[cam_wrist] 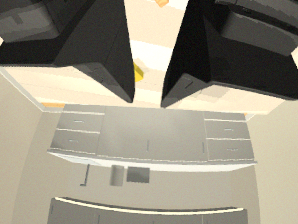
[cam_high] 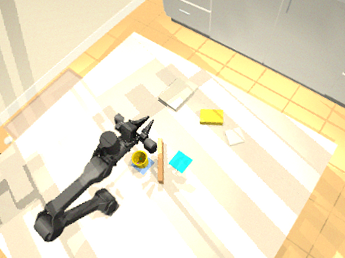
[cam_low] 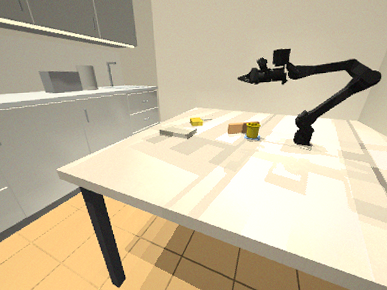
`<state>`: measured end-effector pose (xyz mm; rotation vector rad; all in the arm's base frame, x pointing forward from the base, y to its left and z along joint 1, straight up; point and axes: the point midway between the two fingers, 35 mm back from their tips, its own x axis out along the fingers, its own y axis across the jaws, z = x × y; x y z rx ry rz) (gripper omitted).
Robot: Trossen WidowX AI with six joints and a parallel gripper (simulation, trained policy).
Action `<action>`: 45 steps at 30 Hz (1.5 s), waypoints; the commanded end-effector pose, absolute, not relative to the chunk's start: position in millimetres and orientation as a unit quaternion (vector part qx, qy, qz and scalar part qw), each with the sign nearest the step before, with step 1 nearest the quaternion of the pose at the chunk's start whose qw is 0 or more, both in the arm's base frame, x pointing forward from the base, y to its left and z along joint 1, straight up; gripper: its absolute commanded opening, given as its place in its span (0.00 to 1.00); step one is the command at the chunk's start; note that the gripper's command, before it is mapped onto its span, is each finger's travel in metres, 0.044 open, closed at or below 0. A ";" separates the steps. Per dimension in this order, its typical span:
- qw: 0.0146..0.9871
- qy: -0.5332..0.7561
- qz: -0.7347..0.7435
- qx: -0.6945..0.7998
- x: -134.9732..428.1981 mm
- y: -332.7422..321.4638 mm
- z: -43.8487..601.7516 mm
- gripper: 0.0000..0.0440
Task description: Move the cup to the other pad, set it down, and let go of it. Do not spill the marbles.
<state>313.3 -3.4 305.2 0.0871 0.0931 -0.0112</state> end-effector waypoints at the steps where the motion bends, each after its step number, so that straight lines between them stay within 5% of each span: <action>1: 0.996 0.062 -0.007 0.060 311.9 -2.4 306.3 0.20; 45: 0.883 0.330 -0.064 0.326 293.6 32.7 292.6 0.33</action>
